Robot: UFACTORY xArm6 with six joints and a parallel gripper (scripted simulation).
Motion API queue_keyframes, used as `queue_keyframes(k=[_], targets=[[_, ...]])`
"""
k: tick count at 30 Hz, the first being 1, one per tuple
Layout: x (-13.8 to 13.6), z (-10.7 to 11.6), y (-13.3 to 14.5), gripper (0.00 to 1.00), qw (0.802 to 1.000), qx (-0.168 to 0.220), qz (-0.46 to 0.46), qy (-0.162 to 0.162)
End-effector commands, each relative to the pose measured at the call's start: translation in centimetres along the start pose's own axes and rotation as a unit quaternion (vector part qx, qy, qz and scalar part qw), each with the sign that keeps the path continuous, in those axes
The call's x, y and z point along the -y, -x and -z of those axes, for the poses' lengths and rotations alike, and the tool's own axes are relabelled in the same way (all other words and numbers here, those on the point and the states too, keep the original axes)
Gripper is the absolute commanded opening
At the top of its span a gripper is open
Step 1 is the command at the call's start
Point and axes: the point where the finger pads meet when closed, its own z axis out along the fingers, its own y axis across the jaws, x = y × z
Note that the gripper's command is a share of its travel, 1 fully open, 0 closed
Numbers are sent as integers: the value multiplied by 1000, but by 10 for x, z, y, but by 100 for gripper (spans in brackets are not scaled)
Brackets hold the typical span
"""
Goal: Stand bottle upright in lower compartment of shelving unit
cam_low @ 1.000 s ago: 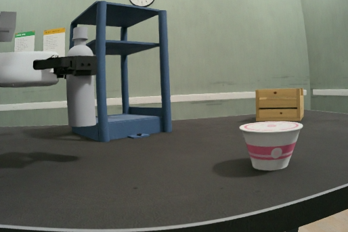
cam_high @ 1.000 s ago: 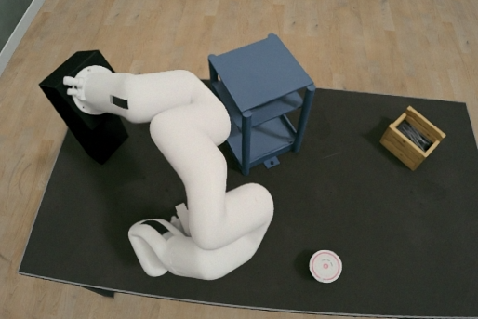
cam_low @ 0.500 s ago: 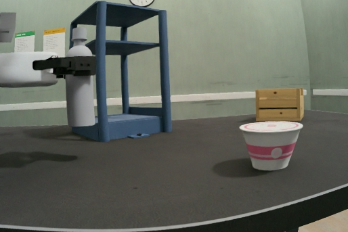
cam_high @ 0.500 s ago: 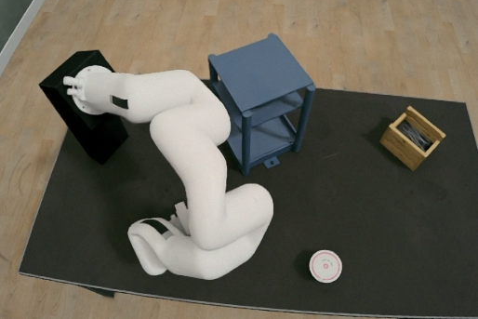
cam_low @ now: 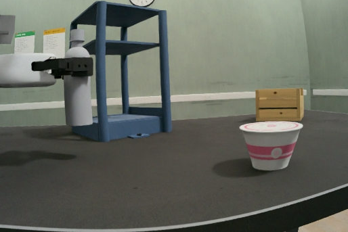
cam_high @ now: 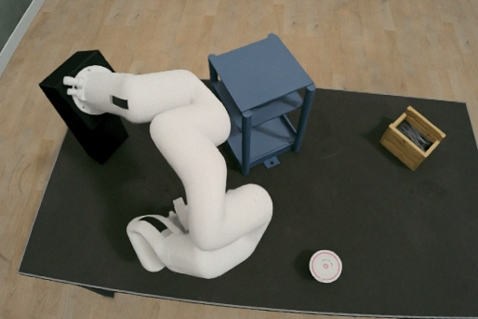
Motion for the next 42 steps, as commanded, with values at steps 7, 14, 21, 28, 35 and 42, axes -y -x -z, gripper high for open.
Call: queue_keyframes(k=[7, 14, 21, 28, 35, 42], targets=[[18, 0, 0, 0, 1000, 0, 0, 0], [29, 0, 0, 0, 1000, 0, 0, 0], [46, 0, 0, 0, 1000, 0, 0, 0], [59, 0, 0, 0, 1000, 0, 0, 0], [80, 0, 0, 0, 1000, 0, 0, 0], [101, 0, 0, 0, 1000, 0, 0, 0]])
